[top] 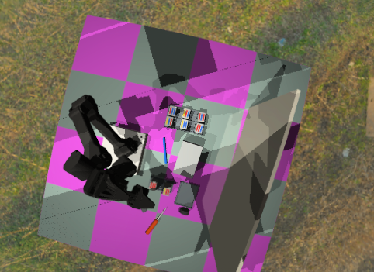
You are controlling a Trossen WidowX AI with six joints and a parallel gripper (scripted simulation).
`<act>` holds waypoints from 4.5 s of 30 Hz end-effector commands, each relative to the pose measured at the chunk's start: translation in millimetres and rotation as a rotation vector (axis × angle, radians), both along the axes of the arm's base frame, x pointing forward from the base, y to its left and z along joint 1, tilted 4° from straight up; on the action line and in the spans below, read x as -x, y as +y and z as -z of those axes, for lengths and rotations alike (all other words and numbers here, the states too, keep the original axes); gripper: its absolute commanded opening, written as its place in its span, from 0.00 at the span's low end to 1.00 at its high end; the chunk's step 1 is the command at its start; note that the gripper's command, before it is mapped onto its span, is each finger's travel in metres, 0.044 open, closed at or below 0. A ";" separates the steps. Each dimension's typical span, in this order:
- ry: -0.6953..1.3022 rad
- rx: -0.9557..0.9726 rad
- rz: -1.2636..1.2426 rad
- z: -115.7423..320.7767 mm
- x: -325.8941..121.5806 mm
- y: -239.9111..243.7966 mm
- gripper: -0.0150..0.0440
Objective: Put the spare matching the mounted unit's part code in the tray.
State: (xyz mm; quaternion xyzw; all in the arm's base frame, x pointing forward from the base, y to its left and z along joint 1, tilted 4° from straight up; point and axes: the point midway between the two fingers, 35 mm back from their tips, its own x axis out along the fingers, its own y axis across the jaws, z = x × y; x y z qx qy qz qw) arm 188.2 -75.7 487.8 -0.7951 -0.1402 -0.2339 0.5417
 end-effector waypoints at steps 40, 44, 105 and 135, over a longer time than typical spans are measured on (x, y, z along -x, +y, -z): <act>1.195 -2.089 1.135 317.4 -195.1 43.2 1.00; 1.195 -2.089 1.135 317.4 -195.1 43.2 1.00; 2.118 -0.516 0.183 409.5 16.5 230.1 0.76; 2.118 -0.517 0.182 449.6 14.1 234.6 0.76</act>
